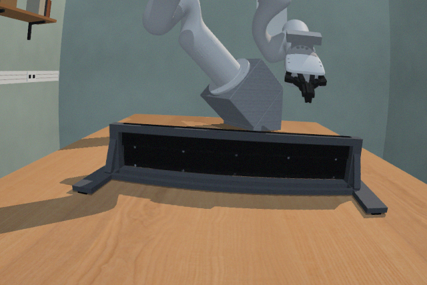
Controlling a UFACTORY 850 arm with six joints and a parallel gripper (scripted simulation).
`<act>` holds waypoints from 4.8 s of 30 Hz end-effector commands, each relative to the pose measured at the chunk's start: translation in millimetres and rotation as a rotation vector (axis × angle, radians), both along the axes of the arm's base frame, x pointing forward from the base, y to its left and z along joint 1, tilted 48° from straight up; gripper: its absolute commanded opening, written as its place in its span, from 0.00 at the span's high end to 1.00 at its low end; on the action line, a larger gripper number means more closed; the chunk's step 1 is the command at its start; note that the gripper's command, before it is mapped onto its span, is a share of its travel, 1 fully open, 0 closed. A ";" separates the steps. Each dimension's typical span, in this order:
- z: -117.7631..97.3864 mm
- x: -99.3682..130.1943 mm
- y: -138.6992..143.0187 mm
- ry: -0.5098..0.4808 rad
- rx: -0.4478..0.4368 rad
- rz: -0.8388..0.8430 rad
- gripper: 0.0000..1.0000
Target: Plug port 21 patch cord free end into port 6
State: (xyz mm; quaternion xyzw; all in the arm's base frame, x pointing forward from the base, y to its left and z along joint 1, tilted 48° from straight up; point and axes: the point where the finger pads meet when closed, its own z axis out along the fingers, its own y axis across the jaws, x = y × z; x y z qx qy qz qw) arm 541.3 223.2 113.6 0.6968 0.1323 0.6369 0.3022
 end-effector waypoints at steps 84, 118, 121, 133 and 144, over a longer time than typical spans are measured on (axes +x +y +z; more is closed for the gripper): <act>20.5 -62.0 -11.1 -0.001 0.001 0.001 1.00; 59.6 -66.9 -65.4 -0.001 0.001 0.001 1.00; 59.6 -58.8 -67.5 -0.001 0.001 0.001 1.00; 59.4 -27.3 -75.7 -0.001 0.001 0.001 1.00; 59.4 -19.9 -77.7 -0.001 0.001 0.001 1.00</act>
